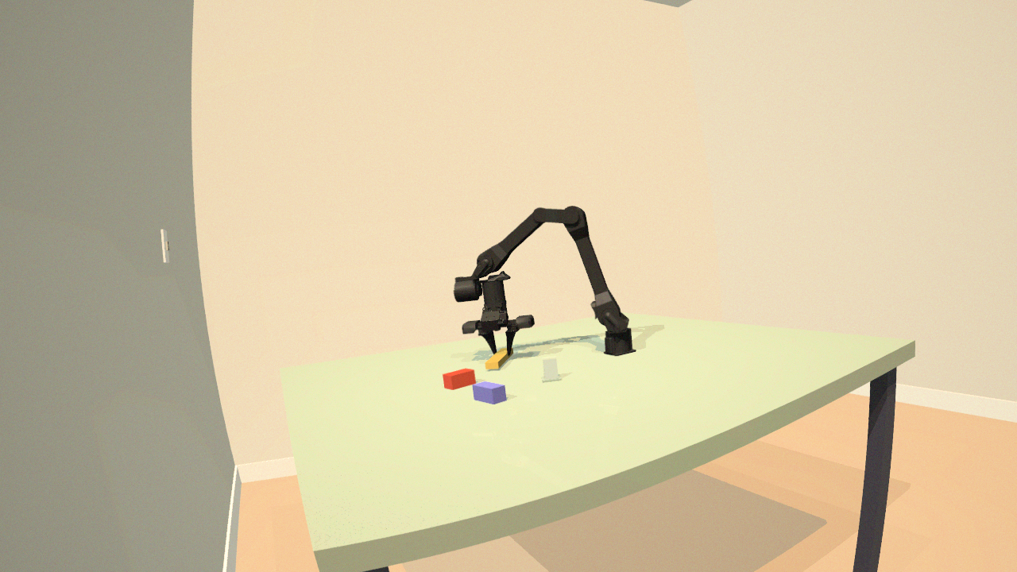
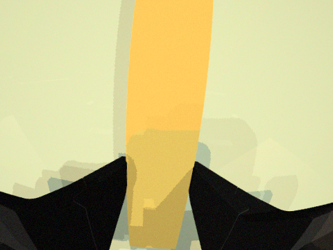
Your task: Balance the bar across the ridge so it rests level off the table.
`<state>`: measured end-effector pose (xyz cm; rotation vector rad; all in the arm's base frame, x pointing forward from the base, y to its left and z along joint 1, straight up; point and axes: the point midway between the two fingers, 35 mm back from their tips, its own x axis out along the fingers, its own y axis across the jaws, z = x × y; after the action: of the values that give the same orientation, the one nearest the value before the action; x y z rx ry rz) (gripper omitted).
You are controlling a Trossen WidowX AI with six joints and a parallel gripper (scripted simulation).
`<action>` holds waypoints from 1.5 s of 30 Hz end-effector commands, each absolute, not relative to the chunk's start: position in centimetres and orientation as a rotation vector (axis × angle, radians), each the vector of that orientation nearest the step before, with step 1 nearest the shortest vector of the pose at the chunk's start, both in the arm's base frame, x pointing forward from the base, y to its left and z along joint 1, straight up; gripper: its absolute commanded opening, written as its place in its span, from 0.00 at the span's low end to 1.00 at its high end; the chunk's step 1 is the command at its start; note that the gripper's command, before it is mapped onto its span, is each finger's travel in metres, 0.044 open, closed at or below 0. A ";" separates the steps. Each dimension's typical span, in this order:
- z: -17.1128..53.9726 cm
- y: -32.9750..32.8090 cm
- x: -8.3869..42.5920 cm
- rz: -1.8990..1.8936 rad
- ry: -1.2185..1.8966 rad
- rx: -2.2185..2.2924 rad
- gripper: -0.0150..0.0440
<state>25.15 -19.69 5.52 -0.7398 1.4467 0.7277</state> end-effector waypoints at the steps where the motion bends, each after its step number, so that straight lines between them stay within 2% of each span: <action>1: 7.0 -20.0 25.6 0.713 1.436 -0.754 0.25; 34: 14.9 -19.6 25.3 0.718 1.431 -0.756 0.25; 45: 14.9 -15.8 26.8 0.738 1.422 -0.773 0.25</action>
<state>26.58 -16.94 14.86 -0.7750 1.4255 0.7350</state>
